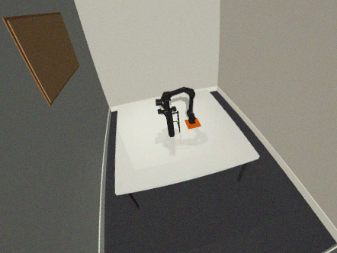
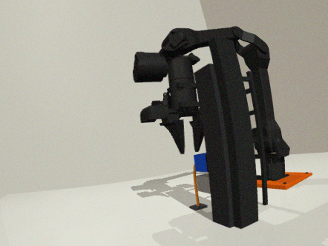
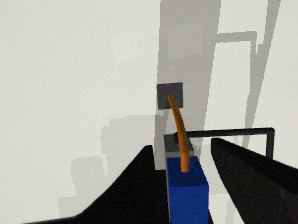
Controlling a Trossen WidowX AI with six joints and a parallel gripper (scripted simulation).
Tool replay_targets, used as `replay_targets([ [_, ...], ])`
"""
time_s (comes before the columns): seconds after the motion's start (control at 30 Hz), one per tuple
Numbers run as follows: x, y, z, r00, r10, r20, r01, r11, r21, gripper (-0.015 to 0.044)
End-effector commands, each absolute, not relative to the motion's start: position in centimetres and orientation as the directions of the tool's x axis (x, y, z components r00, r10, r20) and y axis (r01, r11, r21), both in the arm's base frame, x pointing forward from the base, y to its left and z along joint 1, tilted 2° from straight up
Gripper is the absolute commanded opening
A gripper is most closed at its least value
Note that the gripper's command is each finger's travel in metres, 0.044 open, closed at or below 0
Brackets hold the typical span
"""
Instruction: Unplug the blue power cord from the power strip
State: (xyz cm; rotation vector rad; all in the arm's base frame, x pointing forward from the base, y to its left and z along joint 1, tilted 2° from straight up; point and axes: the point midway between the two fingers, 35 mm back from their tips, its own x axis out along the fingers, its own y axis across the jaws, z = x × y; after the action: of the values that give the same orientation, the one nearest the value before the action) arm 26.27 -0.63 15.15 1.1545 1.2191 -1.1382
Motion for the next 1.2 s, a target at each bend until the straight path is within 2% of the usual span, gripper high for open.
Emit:
replay_targets([
  [0.0,25.9,-0.5,14.7,-0.009,0.007,-1.000,0.999,0.044,-0.008,0.0160],
  [1.17,25.7,3.5,14.8,-0.009,0.011,-1.000,0.999,0.044,-0.008,0.0160],
])
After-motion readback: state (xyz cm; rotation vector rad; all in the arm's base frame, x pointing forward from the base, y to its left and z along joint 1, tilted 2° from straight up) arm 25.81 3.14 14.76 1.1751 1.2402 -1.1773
